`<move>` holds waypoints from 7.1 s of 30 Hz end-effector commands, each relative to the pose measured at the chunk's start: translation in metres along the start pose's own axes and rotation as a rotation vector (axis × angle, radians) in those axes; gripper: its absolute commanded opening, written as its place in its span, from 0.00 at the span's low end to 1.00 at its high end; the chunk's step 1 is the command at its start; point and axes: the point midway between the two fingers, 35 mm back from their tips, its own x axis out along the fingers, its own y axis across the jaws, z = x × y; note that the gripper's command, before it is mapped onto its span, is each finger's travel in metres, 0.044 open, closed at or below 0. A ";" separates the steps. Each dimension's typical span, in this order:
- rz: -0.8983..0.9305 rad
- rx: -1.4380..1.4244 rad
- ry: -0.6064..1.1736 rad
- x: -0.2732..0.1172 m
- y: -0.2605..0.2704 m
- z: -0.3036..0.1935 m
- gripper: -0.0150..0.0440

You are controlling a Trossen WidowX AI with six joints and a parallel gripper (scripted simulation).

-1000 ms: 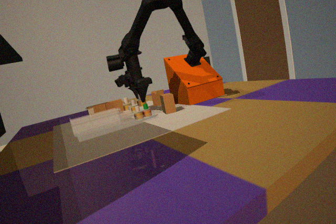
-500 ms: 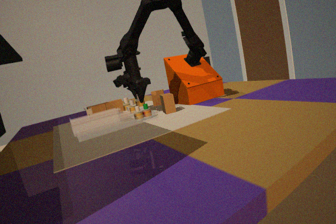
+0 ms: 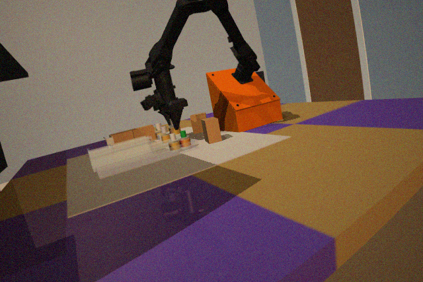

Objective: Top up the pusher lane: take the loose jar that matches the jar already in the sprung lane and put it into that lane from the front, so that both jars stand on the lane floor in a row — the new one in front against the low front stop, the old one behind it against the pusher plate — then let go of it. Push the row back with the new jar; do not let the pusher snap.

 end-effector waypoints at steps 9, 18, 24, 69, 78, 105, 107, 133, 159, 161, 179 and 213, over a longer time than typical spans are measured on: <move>0.002 -0.021 -0.027 -0.003 0.002 0.017 0.25; 0.002 -0.021 -0.027 -0.004 0.002 0.020 0.25; 0.002 -0.021 -0.027 -0.005 0.003 0.023 0.25; 0.002 -0.021 -0.027 -0.006 0.004 0.031 0.25; 0.002 -0.021 -0.027 -0.006 0.004 0.031 0.25; 0.002 -0.021 -0.028 -0.006 0.004 0.033 0.25; 0.002 -0.021 -0.028 -0.006 0.004 0.033 0.25; 0.002 -0.022 -0.028 -0.003 0.004 0.036 0.25; 0.002 -0.021 -0.028 0.007 0.004 0.036 0.25; 0.002 -0.021 -0.028 0.008 0.004 0.036 0.25; 0.003 -0.021 -0.027 0.015 0.004 0.035 0.25; 0.003 -0.021 -0.027 0.018 0.004 0.029 0.25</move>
